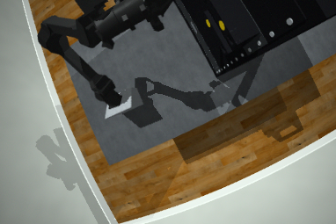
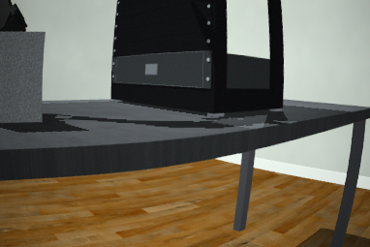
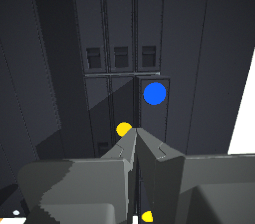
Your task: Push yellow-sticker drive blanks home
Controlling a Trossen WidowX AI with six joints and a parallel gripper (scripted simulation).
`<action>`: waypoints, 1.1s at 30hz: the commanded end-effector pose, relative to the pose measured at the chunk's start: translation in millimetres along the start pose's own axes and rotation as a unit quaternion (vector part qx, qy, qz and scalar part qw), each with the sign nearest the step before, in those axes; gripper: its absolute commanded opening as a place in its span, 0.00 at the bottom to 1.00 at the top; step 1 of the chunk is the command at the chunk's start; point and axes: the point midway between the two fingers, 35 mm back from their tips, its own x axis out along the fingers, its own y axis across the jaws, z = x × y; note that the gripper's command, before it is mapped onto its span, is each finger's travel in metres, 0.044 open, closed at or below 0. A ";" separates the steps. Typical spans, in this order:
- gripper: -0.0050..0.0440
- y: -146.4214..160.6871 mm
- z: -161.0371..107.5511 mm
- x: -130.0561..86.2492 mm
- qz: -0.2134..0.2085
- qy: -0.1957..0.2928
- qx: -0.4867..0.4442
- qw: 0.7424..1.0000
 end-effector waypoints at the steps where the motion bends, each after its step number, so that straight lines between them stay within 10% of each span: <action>1: 0.10 -1.4 1.6 -23.9 -0.001 -0.001 -0.001 1.000; 12: 0.10 1.0 -5.8 -26.6 -0.001 -0.001 -0.001 1.000; 33: 0.10 37.2 -117.0 -37.9 -0.001 -0.001 -0.001 1.000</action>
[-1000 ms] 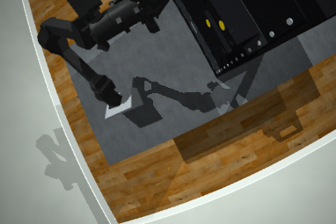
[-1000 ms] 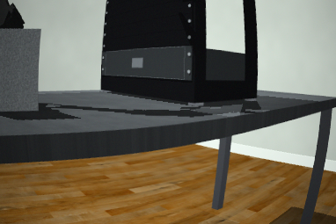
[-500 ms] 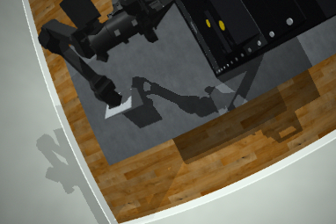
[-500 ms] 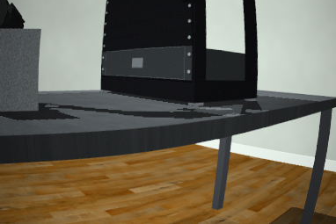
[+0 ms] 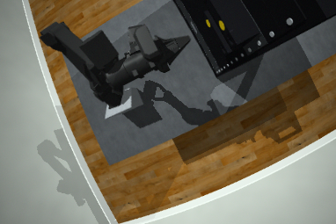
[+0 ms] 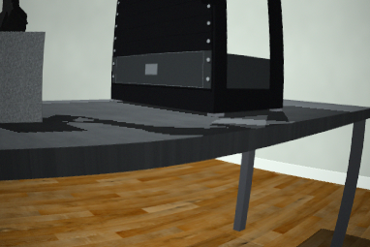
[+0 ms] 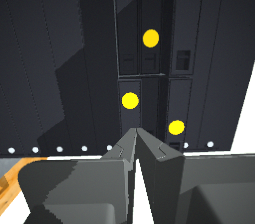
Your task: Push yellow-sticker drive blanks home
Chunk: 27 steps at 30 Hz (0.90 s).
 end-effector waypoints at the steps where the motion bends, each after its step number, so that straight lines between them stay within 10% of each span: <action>1: 0.10 2.0 -15.3 -1.0 -0.005 -0.008 -0.004 1.000; 27: 0.10 2.5 -17.7 36.2 -0.005 -0.008 -0.004 1.000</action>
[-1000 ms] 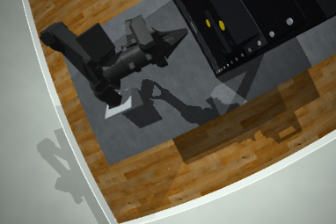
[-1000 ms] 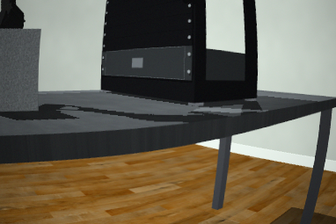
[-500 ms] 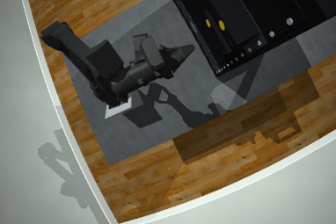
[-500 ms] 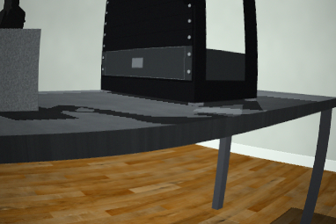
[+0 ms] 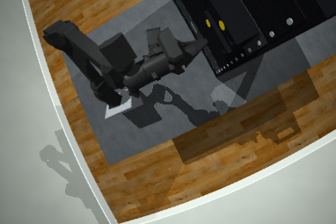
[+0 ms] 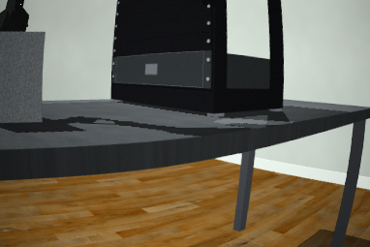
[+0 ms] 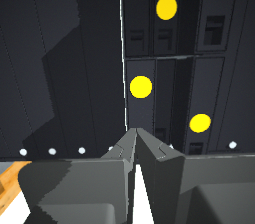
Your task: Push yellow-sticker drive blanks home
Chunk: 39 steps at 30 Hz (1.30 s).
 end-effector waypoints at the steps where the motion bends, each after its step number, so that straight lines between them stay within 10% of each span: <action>1: 0.10 -6.3 3.3 2.5 -0.005 -0.003 -0.006 1.000; 39: 0.10 -12.3 7.2 23.8 -0.005 -0.003 -0.006 1.000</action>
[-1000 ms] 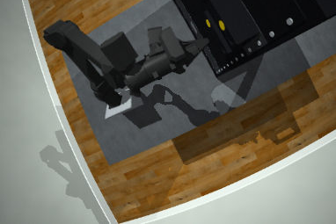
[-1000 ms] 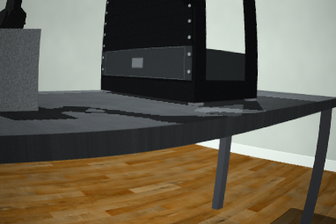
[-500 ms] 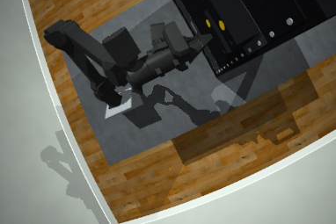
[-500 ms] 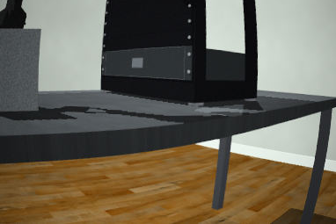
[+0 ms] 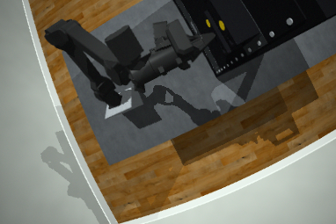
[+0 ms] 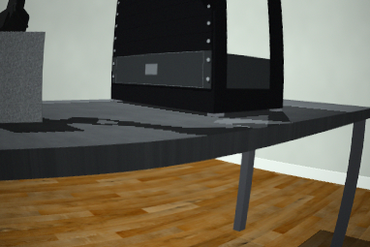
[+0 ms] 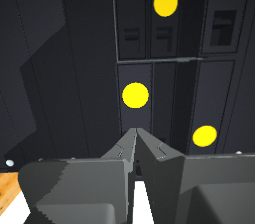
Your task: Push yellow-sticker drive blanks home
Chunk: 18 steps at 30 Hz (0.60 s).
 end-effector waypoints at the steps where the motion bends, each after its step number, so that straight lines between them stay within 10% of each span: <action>1: 0.10 -6.2 4.1 4.2 -0.005 -0.004 -0.007 1.000; 18: 0.10 -7.2 4.5 14.2 -0.005 -0.004 -0.007 1.000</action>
